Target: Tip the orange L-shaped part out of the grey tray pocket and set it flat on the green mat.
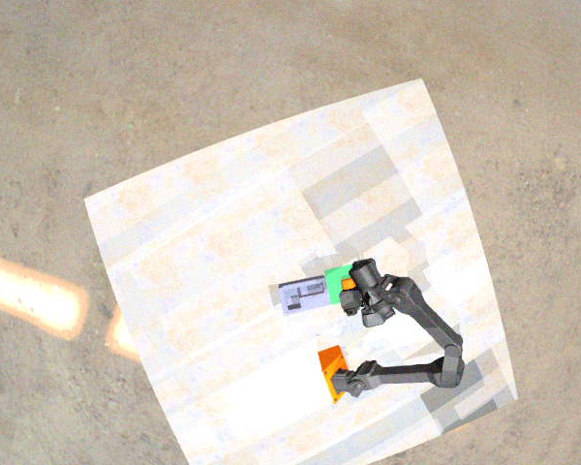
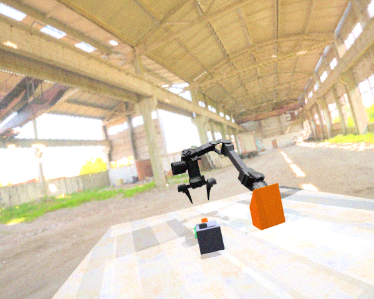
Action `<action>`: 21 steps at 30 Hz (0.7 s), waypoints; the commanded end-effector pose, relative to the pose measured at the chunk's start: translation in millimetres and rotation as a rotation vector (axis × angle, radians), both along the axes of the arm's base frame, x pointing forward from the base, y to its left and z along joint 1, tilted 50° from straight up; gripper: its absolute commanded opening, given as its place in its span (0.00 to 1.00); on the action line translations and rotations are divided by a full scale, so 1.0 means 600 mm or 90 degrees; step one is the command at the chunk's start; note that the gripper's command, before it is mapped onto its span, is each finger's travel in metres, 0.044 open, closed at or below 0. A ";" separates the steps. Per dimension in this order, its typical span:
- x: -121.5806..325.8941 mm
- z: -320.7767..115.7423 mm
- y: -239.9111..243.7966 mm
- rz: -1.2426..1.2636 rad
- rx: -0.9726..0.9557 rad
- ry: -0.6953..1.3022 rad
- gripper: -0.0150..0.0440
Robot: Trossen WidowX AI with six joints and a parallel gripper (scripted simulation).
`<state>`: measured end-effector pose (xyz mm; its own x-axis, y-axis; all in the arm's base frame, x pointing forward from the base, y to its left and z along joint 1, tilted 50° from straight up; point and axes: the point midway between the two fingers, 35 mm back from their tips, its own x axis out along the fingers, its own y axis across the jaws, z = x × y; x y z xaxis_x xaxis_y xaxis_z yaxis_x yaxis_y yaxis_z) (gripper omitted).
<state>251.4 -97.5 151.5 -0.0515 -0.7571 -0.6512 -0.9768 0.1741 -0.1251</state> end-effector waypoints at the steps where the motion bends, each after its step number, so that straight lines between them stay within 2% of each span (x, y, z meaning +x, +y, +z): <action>1: 0.000 0.028 0.031 -0.002 -0.002 0.002 0.93; 21: 0.000 0.024 0.025 0.003 -0.003 -0.002 0.93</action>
<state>252.0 -82.2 166.2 -0.0450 -0.7603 -0.6481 -0.9764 0.1707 -0.1324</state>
